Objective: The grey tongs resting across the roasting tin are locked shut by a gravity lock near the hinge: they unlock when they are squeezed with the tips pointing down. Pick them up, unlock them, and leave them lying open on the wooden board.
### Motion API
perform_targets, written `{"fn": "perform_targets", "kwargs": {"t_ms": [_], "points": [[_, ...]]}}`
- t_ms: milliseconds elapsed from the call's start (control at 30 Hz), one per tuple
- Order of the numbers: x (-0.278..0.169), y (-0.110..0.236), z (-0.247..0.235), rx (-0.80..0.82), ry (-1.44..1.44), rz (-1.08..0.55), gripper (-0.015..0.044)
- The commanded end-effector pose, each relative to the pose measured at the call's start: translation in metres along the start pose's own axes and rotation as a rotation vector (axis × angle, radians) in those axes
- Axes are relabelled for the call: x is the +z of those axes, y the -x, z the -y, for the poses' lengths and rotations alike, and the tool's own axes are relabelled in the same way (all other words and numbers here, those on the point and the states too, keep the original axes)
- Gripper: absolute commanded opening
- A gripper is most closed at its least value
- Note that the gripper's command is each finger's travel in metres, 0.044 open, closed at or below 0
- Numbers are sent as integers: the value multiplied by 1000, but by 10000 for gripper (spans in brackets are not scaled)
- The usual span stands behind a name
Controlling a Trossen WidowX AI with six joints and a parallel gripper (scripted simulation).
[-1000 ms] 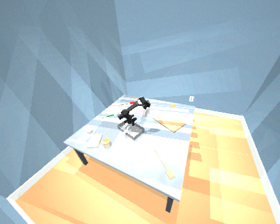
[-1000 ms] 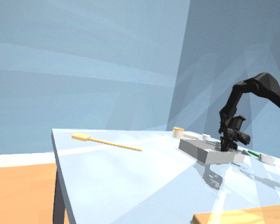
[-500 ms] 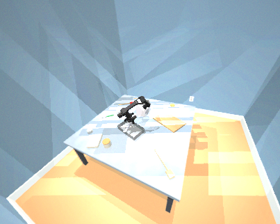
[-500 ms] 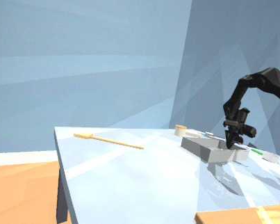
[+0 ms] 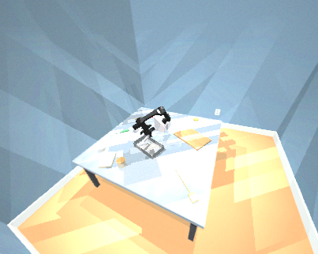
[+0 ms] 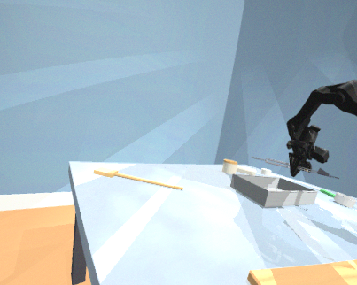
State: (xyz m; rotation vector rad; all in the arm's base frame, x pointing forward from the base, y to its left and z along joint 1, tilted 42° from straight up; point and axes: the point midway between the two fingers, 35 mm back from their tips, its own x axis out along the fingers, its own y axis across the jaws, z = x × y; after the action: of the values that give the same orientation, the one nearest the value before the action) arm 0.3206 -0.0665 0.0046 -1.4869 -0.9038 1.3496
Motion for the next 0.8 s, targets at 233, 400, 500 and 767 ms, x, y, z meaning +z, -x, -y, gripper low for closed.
{"fn": "perform_targets", "kwargs": {"t_ms": [233, 400, 500, 767], "points": [[8, -2, -1, 161, 5, 41, -150], [10, -3, -3, 268, 5, 48, -150], [11, -3, -4, 333, 4, 43, -150], [8, 0, -6, 503, -1, 0, -150]]}}
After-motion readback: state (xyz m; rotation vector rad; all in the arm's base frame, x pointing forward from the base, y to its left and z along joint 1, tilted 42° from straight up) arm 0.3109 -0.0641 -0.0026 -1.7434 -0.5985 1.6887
